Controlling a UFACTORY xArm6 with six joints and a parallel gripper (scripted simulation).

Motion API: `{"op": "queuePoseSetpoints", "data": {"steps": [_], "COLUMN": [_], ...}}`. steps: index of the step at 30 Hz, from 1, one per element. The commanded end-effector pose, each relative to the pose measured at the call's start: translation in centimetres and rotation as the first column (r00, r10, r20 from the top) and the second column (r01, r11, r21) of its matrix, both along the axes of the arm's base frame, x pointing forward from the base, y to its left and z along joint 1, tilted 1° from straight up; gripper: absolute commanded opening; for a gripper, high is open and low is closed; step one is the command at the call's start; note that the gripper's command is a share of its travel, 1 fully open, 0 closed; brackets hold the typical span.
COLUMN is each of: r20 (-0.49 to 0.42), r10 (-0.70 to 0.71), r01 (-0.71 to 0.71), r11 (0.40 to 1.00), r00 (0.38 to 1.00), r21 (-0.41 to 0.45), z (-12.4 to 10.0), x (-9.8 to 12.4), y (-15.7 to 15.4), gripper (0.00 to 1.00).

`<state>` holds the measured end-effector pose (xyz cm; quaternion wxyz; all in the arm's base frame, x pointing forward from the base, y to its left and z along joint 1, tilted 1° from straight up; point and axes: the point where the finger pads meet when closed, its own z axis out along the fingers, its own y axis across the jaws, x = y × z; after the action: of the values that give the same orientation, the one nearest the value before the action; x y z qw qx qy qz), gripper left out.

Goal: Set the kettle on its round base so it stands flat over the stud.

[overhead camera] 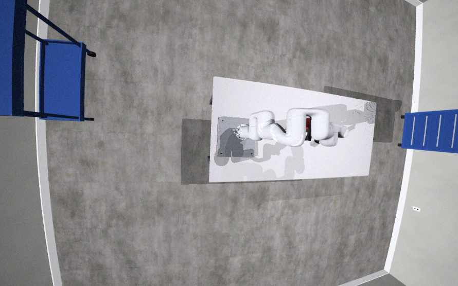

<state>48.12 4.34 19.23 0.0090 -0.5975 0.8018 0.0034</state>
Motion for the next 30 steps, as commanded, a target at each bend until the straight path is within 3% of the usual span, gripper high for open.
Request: {"op": "queuePoseSetpoints", "data": {"steps": [1,30], "r20": [0.005,0.005], "r10": [0.0,0.0], "r01": [0.0,0.0], "r11": [1.0,1.0], "r00": [1.0,1.0], "r21": [0.0,0.0], "z": [0.2,0.3], "x": [0.1,-0.1], "y": [1.3,5.6], "gripper": [0.0,0.0]}}
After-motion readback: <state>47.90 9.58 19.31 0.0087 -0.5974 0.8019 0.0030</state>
